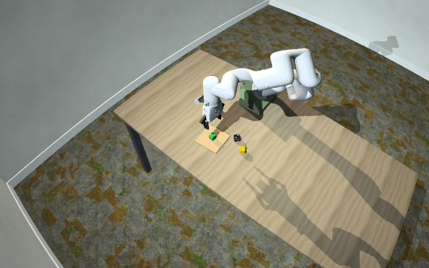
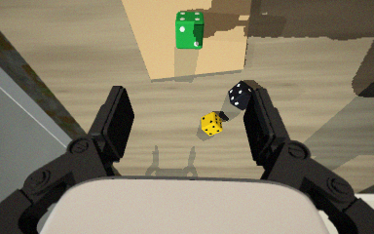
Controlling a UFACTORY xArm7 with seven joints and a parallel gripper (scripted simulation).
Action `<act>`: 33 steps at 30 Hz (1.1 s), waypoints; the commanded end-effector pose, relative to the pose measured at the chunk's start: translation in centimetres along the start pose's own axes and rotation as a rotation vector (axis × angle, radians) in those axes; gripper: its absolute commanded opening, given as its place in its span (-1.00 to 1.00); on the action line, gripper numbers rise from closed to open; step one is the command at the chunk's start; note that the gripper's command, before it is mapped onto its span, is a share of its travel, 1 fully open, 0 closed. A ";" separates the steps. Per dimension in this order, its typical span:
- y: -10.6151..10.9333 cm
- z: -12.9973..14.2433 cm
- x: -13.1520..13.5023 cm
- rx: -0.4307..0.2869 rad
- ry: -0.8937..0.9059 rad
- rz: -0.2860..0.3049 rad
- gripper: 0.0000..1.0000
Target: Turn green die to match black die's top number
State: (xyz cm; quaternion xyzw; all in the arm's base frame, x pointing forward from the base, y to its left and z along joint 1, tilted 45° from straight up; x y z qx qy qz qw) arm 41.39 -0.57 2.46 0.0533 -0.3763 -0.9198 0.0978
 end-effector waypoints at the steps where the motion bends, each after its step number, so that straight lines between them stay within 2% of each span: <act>1: 2.3 -0.1 -0.1 0.004 0.000 -0.006 1.00; 6: 4.6 -0.1 -0.1 0.004 0.000 -0.006 1.00; 10: 5.5 -0.1 -0.1 0.004 0.000 -0.006 1.00; 33: 5.7 -0.1 -0.1 0.004 0.000 -0.006 1.00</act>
Point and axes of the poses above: the point where the finger pads meet when closed, its own y axis back along the fingers, its own x axis across the jaws, z = x × y, the point moved 3 cm from there along y, back along the fingers, and after that the axes turned 7 degrees about y, right-handed, at the moved point
